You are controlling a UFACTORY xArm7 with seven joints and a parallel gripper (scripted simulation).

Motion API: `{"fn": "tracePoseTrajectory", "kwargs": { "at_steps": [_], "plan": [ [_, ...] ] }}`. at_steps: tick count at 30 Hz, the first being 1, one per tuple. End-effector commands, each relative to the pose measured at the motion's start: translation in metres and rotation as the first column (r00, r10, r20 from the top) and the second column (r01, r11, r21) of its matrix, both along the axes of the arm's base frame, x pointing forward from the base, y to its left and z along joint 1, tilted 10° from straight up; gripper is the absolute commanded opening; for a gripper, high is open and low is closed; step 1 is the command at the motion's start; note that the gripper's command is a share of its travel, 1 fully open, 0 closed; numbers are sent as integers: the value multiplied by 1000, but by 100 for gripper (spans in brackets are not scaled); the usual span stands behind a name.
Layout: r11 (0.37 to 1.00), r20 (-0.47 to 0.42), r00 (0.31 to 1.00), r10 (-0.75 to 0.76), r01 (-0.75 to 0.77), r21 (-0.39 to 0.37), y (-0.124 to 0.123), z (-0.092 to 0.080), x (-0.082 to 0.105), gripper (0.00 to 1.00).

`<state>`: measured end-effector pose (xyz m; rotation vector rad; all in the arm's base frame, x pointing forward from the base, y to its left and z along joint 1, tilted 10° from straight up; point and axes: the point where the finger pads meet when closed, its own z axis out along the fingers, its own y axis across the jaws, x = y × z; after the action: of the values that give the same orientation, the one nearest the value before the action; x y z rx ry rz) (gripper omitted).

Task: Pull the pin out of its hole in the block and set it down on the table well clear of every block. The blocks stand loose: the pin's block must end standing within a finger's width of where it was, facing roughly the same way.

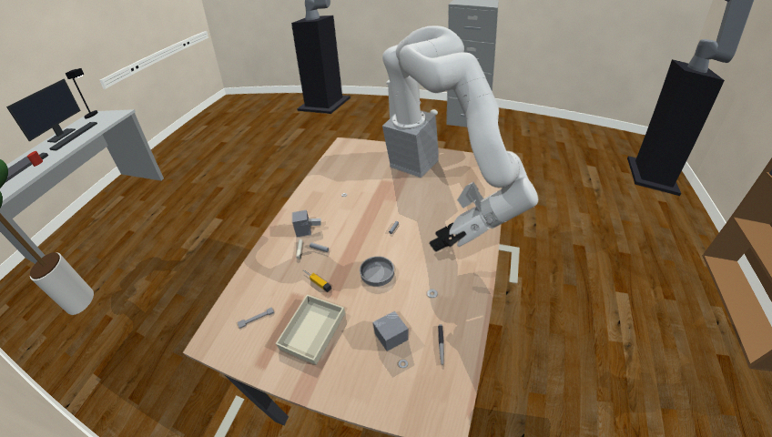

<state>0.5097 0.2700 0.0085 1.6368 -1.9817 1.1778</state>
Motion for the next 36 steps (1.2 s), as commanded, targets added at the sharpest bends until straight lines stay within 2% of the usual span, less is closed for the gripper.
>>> {"fn": "tracePoseTrajectory", "kwargs": {
  "at_steps": [1, 7, 10, 14, 16, 19, 23, 31, 33, 34, 36],
  "plan": [
    [993, 5, 997, -78, 78, 89, -23, -8, 7, 52],
    [921, 2, 952, -306, 296, 253, -81, -24, 15, 52],
    [845, -5, 900, -436, 412, 340, -112, -30, 17, 52],
    [714, -19, 801, -598, 544, 440, -154, -35, 18, 52],
    [714, -19, 801, -598, 544, 440, -154, -35, 18, 52],
    [558, -42, 678, -734, 638, 531, -186, -37, 17, 52],
    [388, -68, 528, -846, 699, 600, -229, -36, 13, 52],
    [23, -133, 167, -977, 701, 712, -312, -28, 0, 52],
    [23, -133, 167, -977, 701, 712, -312, -28, 0, 52],
    [-106, -171, 37, -985, 653, 750, -322, -26, -2, 52],
    [-167, -184, -38, -982, 626, 762, -341, -23, -7, 52]
  ]
}}
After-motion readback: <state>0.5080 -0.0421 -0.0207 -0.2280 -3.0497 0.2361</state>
